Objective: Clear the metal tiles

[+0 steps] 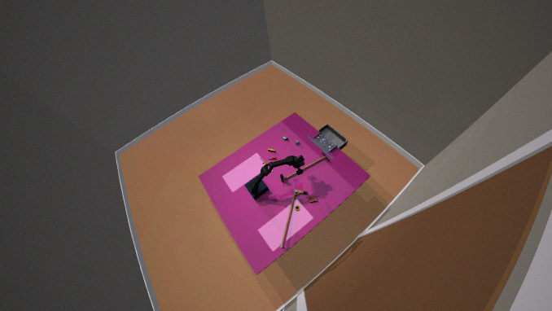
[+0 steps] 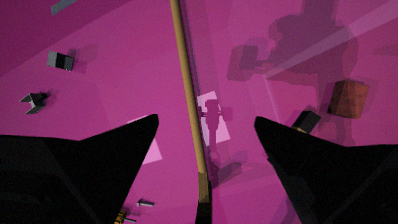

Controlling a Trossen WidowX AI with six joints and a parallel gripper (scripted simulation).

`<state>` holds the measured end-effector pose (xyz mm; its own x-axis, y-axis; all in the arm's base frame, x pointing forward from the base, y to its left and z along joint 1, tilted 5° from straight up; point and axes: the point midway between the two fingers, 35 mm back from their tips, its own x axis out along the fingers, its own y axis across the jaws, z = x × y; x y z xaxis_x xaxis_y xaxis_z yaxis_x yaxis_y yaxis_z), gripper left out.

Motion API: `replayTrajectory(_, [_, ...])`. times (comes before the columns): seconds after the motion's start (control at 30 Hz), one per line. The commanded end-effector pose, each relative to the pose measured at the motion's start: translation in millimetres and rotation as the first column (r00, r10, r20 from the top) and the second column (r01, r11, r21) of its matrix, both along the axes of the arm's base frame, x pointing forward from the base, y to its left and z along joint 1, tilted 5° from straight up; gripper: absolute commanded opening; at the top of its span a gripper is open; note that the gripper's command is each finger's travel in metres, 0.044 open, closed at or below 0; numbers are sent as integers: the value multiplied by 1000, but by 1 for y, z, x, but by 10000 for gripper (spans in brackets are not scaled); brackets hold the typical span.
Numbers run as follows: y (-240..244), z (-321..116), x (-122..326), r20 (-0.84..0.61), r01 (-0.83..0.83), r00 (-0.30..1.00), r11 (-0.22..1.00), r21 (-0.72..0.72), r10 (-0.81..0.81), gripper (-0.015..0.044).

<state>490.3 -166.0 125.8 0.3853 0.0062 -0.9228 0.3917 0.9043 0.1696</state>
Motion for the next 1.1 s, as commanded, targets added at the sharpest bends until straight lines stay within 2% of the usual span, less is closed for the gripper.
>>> replayTrajectory(0.0, [-2, 12, -6, 34, -6, 999, 1000, 7, 5, 440])
replayTrajectory(1.07, [-10, 107, -65, 307, -16, 952, 1000, 1, 15, 440])
